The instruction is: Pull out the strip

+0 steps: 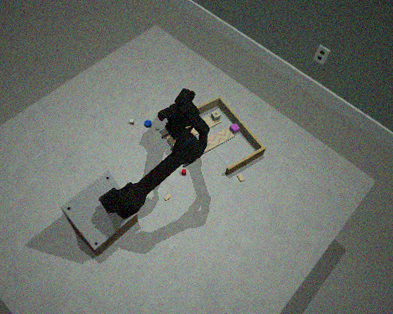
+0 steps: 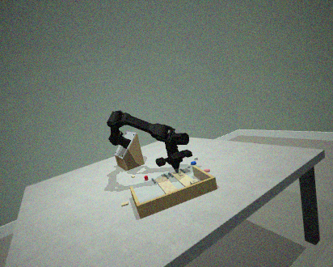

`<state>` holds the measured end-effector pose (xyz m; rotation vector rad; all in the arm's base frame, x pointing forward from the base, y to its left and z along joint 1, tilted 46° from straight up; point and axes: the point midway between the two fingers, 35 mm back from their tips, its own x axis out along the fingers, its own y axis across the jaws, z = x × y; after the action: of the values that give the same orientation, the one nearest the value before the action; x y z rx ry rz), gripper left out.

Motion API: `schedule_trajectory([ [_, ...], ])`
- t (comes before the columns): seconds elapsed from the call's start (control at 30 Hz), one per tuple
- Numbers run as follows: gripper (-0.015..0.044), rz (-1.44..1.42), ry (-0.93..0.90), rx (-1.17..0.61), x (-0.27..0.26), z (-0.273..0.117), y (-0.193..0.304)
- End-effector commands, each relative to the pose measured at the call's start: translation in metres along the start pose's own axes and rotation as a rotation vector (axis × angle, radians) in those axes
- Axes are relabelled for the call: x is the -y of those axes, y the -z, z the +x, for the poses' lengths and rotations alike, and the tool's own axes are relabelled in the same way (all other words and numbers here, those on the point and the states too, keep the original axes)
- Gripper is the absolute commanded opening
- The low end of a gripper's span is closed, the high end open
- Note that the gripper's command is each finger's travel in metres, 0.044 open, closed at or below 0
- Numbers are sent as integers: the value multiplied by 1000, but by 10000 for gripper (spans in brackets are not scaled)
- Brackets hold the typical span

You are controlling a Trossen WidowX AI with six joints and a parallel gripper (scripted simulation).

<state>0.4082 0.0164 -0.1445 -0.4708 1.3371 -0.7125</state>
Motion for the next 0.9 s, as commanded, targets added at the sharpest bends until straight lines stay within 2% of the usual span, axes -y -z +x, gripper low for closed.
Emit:
schedule_trajectory([
  [0.0, 0, -5, 7, -4, 1, 4, 0],
  [0.57, 0, -5, 7, -4, -1, 6, -5],
  [0.87, 0, -5, 6, -4, -2, 6, 8],
])
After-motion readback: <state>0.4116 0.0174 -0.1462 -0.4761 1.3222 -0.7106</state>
